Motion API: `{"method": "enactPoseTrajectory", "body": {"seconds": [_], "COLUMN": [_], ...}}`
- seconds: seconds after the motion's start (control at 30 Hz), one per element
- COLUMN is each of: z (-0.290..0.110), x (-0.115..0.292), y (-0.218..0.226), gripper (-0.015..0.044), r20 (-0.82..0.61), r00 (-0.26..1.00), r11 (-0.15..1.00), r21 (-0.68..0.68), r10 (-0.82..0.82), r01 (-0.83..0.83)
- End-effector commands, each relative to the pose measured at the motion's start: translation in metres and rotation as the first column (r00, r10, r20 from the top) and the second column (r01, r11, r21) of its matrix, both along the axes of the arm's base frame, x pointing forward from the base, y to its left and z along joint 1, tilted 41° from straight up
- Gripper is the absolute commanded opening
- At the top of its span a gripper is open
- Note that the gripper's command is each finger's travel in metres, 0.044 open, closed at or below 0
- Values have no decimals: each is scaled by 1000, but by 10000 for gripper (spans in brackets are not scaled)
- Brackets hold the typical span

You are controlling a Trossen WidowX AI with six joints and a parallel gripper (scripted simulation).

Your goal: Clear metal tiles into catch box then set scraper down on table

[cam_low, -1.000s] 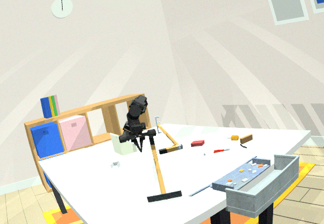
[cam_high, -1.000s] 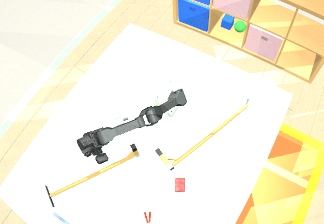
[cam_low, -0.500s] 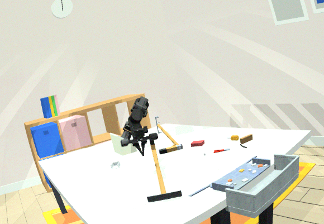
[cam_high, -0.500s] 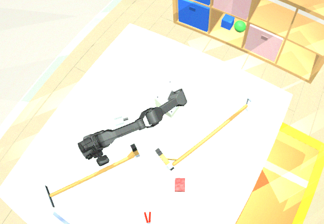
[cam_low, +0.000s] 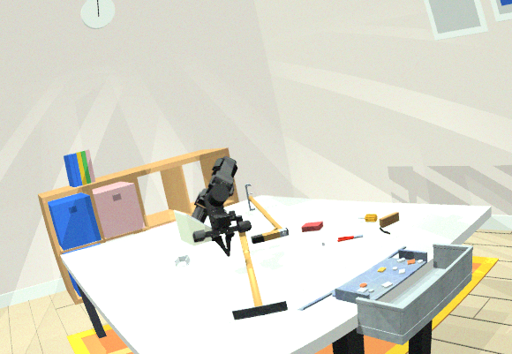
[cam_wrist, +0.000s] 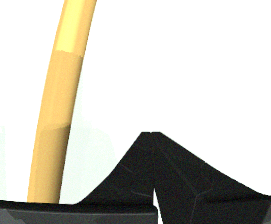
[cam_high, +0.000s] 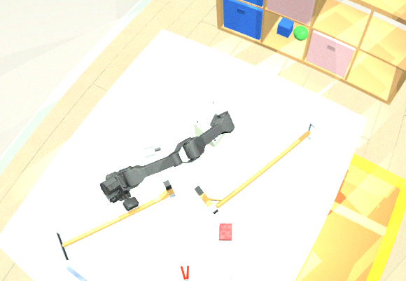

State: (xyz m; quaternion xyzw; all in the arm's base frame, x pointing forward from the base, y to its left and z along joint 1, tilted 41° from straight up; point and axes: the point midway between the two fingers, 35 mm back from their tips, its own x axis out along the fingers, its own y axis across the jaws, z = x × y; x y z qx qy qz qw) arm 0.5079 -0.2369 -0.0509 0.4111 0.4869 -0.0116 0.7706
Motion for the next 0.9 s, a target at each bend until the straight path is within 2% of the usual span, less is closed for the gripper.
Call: {"method": "enactPoseTrajectory", "body": {"seconds": [0.0,0.7,0.87], "z": [-9,-45,-44], "x": [0,3,5], "y": [6,39,41], "gripper": [0,0,0], "r20": [1,28,28], "r00": [1000,999,999], "r11": [1000,999,999], "r21": [10,6,6], "r10": [1,36,36], "r01": [-1,-36,-36]}}
